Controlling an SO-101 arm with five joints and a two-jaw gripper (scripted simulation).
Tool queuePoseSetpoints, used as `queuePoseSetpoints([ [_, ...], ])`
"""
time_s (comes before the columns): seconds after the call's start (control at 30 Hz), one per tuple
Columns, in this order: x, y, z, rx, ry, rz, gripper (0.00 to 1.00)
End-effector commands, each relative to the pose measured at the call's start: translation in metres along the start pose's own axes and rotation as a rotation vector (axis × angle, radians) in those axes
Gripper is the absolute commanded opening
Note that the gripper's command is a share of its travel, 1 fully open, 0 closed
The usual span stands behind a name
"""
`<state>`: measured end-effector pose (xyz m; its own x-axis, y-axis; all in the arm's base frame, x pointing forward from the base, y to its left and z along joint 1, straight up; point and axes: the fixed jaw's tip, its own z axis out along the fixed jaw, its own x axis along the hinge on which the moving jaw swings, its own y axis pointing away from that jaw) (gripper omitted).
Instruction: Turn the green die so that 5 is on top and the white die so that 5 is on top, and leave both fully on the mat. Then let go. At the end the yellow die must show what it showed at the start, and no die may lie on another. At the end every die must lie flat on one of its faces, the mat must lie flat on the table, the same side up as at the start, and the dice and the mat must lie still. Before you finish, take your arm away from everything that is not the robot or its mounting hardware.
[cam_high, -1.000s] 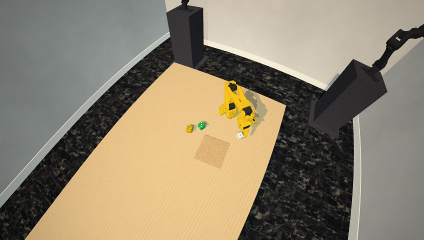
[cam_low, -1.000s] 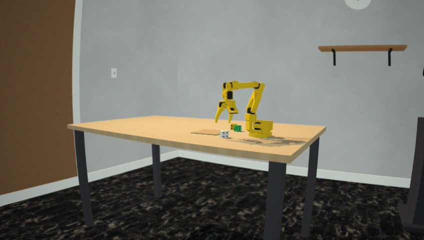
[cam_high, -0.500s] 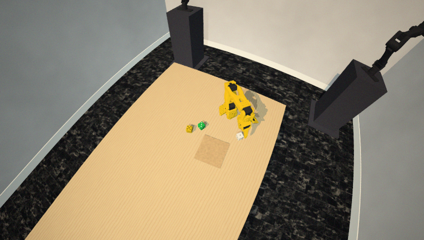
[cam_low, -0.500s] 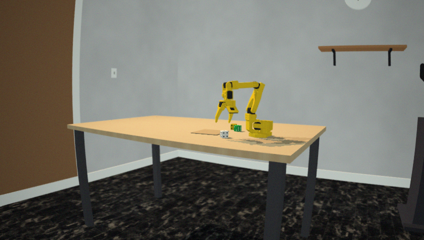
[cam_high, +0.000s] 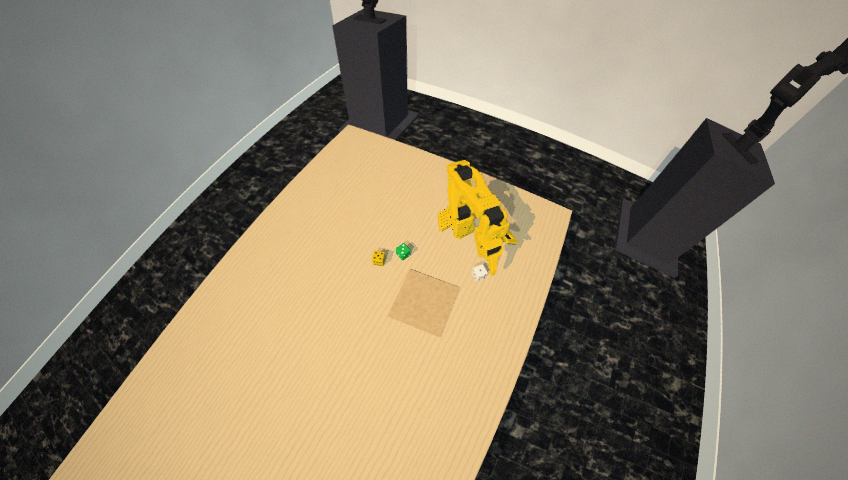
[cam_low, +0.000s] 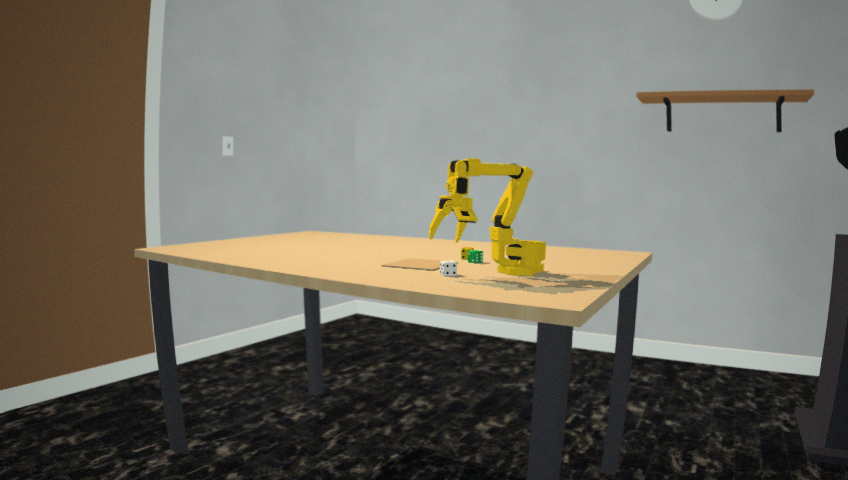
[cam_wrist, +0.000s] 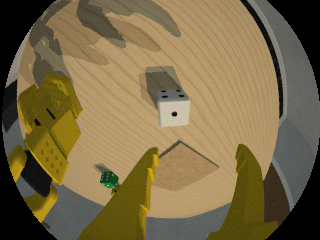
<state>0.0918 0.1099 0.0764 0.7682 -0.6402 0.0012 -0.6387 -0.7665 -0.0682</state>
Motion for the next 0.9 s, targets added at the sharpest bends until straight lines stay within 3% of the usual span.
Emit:
queuePoseSetpoints([
  [0.0,-0.001,-0.008,-0.017,0.133,-0.003,0.003,0.35],
  [0.1,-0.001,-0.011,-0.028,0.224,-0.004,0.003,0.35],
  [0.17,-0.001,-0.011,-0.028,0.224,-0.004,0.003,0.35],
  [0.33,-0.001,-0.012,-0.045,0.369,-0.006,0.003,0.35],
  [0.47,-0.001,-0.012,-0.055,0.445,-0.007,0.003,0.35],
  [0.87,-0.001,-0.012,-0.058,0.474,-0.008,0.005,0.35],
])
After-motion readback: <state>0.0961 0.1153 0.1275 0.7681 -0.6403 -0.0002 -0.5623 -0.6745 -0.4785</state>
